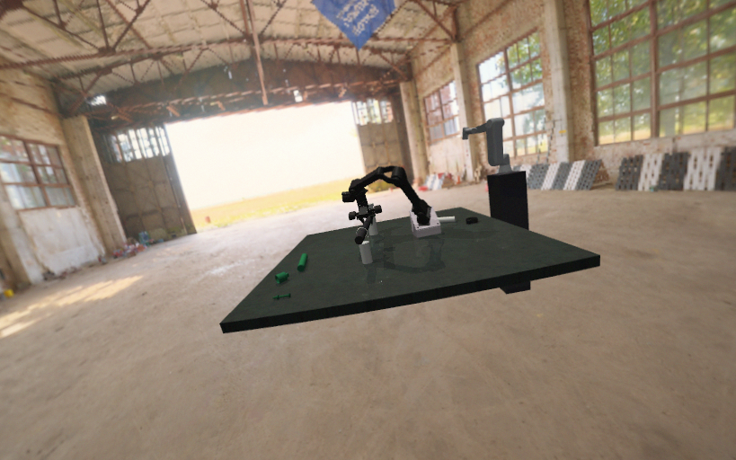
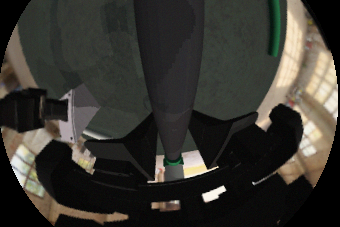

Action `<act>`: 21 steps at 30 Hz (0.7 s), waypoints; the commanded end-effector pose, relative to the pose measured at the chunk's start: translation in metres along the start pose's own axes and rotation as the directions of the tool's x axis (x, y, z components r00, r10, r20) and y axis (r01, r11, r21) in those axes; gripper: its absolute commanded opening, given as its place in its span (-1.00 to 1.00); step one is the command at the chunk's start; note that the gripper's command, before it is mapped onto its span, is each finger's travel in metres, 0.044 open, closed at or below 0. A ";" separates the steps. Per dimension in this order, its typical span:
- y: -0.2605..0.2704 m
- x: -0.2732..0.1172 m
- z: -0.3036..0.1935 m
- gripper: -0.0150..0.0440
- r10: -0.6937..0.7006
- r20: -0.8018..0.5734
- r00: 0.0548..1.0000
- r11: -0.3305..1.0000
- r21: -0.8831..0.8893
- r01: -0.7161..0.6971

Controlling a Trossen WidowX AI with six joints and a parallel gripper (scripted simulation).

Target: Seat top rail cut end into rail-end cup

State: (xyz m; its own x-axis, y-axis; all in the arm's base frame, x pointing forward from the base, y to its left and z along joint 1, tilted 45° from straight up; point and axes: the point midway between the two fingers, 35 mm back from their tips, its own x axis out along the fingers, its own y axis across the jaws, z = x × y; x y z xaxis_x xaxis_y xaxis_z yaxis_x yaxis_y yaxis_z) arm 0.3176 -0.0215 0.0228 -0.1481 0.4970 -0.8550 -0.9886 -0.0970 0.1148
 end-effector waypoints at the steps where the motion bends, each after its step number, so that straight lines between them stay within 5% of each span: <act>1: 0.000 -0.001 -0.002 -0.49 -0.002 -0.001 1.000 1.000 0.001 0.002; 21: 0.000 -0.002 -0.009 -0.49 -0.002 -0.001 1.000 1.000 0.001 0.002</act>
State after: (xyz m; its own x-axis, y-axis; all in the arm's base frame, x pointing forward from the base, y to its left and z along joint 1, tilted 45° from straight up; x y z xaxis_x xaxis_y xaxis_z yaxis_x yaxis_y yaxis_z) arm 0.3172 -0.0205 0.0205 -0.1538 0.5097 -0.8465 -0.9877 -0.1023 0.1178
